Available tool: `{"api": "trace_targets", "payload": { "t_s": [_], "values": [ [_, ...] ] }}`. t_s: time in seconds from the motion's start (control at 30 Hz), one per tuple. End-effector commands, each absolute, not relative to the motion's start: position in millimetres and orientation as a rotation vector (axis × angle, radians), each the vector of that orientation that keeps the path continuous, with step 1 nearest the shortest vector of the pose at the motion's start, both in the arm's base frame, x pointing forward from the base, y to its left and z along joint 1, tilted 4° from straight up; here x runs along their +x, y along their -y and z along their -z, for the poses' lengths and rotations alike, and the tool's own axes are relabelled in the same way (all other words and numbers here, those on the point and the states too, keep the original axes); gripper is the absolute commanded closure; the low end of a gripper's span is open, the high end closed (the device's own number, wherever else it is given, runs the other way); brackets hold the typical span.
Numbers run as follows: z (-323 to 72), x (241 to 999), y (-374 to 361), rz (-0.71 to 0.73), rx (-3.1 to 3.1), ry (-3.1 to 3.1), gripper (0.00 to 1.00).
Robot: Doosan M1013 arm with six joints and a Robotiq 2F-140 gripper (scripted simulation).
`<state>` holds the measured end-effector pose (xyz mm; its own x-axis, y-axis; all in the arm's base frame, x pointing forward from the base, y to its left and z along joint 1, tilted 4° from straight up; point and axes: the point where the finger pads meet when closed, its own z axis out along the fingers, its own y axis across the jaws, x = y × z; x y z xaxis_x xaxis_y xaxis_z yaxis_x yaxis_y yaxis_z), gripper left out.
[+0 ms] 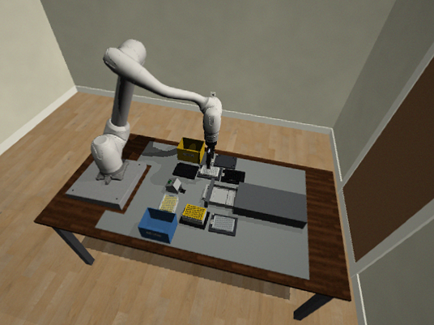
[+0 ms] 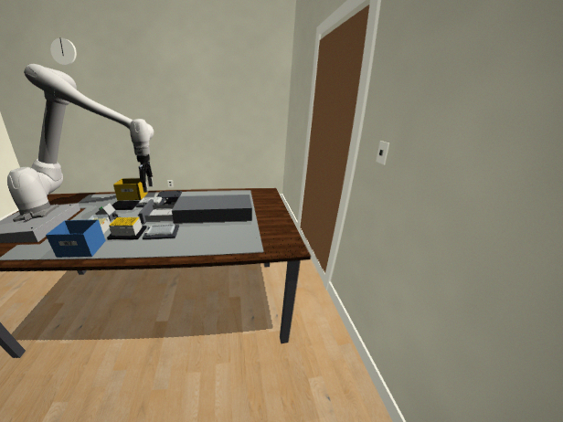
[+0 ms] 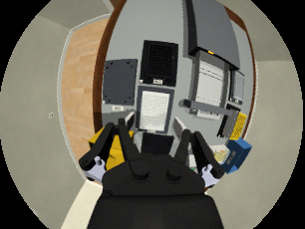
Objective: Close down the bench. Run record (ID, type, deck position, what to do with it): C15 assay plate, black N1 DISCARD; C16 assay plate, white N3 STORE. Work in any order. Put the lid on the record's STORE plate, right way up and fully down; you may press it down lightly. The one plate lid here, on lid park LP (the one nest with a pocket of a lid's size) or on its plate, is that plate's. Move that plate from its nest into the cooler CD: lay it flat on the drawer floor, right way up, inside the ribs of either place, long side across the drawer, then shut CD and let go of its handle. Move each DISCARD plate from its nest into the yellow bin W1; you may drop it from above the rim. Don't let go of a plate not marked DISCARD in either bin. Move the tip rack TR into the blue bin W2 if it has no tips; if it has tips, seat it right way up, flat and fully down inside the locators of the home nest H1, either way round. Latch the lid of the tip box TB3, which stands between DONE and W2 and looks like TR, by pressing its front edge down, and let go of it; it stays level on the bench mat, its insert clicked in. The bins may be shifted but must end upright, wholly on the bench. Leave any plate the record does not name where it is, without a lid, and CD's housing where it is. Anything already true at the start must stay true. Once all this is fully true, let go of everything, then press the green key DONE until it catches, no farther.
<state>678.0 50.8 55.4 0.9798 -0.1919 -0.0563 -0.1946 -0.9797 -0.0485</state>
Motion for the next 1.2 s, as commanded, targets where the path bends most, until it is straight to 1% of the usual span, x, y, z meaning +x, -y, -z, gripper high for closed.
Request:
{"api": "trace_targets", "payload": {
  "t_s": [0.0,1.17],
  "values": [
    [-58,678,-51,-0.079,-3.072,-0.300,0.34],
    [-96,680,-48,-0.079,-3.072,-0.300,0.34]
  ]
}}
